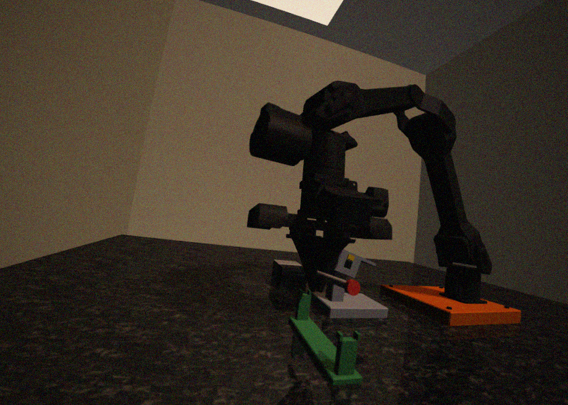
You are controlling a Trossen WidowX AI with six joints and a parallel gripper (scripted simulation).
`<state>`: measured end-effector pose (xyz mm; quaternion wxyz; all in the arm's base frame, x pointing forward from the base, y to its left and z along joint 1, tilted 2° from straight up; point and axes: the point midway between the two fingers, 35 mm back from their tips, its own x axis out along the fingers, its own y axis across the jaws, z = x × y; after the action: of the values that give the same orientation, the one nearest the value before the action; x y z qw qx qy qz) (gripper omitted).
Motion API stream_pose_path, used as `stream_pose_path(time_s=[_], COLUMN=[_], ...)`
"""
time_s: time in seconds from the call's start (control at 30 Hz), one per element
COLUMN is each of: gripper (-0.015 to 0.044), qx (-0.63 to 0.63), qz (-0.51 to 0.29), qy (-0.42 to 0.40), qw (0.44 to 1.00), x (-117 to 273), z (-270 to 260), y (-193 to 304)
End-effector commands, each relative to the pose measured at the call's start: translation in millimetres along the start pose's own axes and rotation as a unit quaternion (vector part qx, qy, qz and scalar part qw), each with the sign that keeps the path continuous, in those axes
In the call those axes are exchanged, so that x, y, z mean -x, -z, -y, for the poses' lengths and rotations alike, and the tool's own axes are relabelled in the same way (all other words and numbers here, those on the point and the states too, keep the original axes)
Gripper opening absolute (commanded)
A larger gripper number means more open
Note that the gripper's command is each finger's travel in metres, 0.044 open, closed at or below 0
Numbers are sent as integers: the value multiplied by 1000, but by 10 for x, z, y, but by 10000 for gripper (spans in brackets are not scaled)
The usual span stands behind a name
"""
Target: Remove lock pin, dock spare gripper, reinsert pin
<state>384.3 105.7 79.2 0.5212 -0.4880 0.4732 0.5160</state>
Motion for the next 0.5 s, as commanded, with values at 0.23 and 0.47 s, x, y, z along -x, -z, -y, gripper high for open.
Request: stream_pose_path(time_s=[0.23, 0.47], gripper=[0, 0], qx=[4, 4], qz=[0, 0], qy=[0, 0], qw=[1000, 1000], x=[-133, -236], z=[-13, -11], y=[26, 36])
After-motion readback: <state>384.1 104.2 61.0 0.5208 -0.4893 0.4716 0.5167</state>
